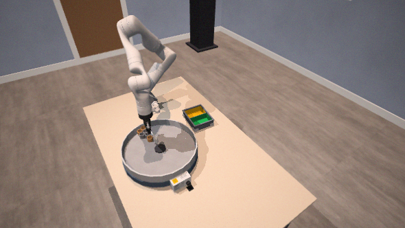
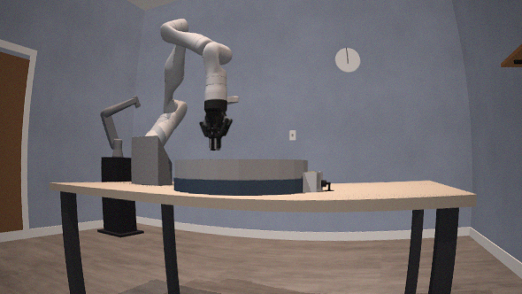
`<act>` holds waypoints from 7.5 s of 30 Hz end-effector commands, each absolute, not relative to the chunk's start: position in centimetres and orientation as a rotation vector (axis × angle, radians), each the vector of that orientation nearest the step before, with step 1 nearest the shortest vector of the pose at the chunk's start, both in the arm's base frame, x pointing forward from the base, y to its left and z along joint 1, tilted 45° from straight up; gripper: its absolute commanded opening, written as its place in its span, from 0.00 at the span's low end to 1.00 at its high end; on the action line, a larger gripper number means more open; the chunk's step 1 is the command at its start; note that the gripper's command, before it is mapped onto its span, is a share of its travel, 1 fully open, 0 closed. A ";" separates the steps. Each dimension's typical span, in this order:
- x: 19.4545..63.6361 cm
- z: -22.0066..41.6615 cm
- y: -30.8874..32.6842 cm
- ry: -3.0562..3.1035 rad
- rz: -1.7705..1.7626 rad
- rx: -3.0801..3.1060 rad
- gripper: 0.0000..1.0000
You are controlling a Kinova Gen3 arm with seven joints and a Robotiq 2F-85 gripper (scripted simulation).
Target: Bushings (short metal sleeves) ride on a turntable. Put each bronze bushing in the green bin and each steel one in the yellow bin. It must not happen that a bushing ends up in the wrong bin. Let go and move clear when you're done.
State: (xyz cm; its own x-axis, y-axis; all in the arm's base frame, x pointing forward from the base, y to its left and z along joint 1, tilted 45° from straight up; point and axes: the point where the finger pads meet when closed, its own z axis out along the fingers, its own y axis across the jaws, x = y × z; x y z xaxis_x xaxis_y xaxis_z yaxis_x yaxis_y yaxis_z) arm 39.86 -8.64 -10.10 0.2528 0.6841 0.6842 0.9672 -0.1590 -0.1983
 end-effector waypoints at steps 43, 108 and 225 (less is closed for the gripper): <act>39.7 -13.2 -5.7 -1.508 -0.599 -1.911 0.14; 39.6 -15.0 -3.9 -1.509 -0.600 -1.910 0.14; 39.7 -14.3 -4.7 -1.510 -0.598 -1.912 0.00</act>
State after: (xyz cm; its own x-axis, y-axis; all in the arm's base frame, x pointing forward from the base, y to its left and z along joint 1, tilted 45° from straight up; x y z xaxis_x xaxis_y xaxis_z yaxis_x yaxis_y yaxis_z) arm 39.61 -4.56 -14.35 0.2424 0.6871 0.6850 0.9697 -0.1503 -0.1923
